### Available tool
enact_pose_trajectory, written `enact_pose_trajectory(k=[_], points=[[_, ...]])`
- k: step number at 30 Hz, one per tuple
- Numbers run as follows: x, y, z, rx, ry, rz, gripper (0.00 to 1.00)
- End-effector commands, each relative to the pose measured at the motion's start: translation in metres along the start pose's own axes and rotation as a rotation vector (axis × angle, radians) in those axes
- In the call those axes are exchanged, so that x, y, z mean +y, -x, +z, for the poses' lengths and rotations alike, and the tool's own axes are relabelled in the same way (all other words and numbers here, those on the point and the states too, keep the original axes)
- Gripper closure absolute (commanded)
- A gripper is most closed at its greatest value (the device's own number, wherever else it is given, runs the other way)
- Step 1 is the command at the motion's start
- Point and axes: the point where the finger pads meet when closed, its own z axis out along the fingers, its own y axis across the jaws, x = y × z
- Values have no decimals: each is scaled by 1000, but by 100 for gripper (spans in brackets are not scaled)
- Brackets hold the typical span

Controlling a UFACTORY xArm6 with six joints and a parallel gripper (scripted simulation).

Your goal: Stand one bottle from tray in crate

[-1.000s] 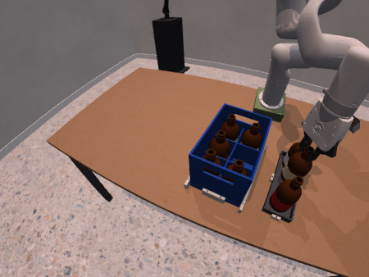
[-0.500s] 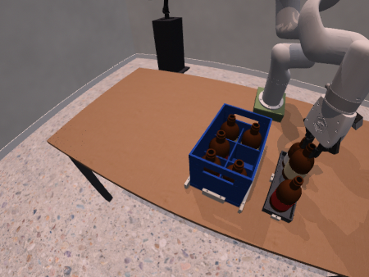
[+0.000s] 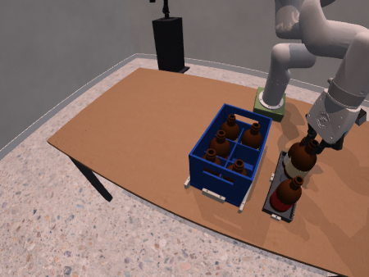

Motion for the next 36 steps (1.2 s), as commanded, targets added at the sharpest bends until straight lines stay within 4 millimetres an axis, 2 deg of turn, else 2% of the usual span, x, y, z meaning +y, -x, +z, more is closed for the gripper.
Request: enact_pose_trajectory(k=[1,36], points=[[1,0,-6,-1,4,0,100],[1,0,-11,-1,4,0,100]])
